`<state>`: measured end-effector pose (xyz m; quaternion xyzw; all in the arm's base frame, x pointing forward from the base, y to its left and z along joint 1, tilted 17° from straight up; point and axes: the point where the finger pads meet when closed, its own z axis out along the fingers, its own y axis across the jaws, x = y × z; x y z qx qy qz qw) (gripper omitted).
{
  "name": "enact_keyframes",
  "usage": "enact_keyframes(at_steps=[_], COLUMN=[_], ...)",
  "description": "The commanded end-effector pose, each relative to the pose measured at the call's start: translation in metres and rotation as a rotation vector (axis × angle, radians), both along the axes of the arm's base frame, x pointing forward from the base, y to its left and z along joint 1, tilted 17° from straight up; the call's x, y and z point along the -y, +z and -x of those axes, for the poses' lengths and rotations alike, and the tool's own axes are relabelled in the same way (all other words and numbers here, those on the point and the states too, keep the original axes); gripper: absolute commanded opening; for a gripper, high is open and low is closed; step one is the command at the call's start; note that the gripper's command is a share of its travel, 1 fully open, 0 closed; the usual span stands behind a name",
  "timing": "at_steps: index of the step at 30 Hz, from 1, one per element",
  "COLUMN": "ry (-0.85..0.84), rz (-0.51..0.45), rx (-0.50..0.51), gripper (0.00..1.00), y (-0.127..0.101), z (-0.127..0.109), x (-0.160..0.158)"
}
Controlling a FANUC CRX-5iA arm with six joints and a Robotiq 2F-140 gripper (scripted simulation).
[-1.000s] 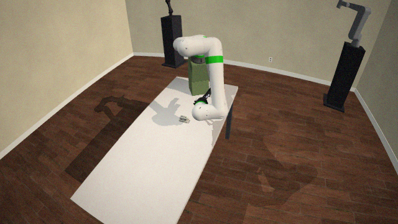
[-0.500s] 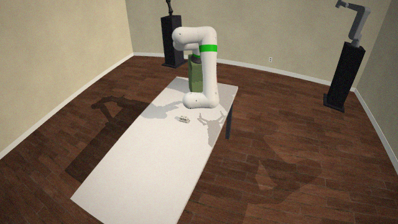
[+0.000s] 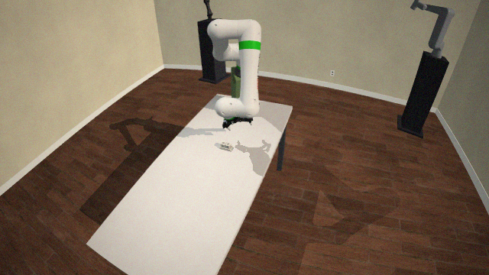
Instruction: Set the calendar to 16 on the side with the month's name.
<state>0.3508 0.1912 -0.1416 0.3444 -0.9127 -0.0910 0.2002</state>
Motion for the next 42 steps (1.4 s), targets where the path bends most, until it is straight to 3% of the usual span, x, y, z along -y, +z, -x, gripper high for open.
enact_keyframes(at_steps=[1, 9, 11, 13, 22, 42], ry=[-0.101, -0.287, -0.287, -0.369, -0.558, -0.591], rz=[-0.014, -0.048, -0.048, -0.066, -0.115, -0.125], rx=[0.115, 0.290, 0.290, 0.364, 0.533, 0.562], gripper=[1.00, 1.00, 1.00, 1.00, 1.00, 1.00], y=[-0.002, 0.006, 0.006, 0.012, 0.032, 0.036], z=[-0.018, -0.053, -0.053, -0.067, -0.099, -0.104], x=[0.008, 0.027, 0.027, 0.038, 0.067, 0.073])
